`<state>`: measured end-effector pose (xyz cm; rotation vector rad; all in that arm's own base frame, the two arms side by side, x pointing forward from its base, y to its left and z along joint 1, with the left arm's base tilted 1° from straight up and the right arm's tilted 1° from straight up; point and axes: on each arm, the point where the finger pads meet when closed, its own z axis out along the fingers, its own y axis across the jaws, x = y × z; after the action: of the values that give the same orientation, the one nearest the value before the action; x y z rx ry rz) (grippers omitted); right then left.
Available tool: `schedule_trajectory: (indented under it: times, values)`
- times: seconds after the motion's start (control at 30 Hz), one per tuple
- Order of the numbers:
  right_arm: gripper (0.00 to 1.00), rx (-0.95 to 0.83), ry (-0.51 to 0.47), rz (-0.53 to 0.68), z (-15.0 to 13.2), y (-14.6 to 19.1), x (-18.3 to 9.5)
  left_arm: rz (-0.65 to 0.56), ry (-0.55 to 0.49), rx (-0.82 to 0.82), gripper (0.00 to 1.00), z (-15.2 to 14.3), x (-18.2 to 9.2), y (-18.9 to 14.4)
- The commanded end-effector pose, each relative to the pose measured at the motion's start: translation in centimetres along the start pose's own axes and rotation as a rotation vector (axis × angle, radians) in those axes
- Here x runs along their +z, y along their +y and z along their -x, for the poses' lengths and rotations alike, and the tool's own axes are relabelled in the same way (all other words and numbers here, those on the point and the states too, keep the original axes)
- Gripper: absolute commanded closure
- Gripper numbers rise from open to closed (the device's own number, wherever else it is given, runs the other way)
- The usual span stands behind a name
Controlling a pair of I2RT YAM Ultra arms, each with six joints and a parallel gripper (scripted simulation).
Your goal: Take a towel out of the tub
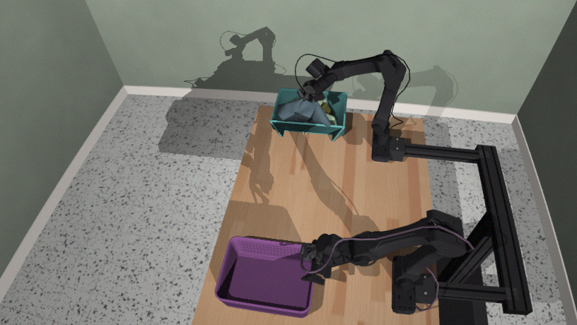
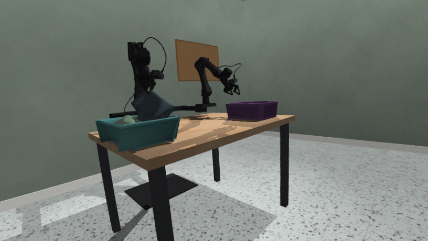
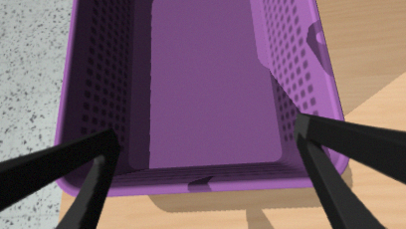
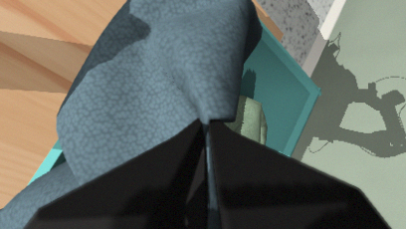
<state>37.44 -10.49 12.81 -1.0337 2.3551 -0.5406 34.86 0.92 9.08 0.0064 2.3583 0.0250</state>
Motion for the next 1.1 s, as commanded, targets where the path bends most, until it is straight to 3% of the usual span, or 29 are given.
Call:
schedule_trajectory:
  times: [0.0,0.2,0.6,0.77,1.07]
  values:
    - [0.99,-0.047,-0.108,-0.100,2.3,-1.1,-1.9,-0.002,-0.016,0.002,0.00,0.6,-0.2,-0.1]
    - [0.99,-0.035,-0.128,-0.143,3.6,-2.4,-4.0,-0.002,-0.016,0.002,0.00,0.6,-0.2,-0.1]
    - [0.99,-0.031,-0.108,-0.124,4.7,-0.9,-7.4,-0.002,-0.016,0.002,0.00,0.6,-0.2,-0.1]
    - [0.99,-0.053,-0.156,-0.130,4.9,0.5,-7.4,-0.002,-0.016,0.002,0.00,0.6,-0.2,-0.1]
    - [0.99,-0.128,-0.282,-0.220,6.1,1.2,-10.0,-0.002,-0.016,0.002,0.00,0.6,-0.2,-0.1]
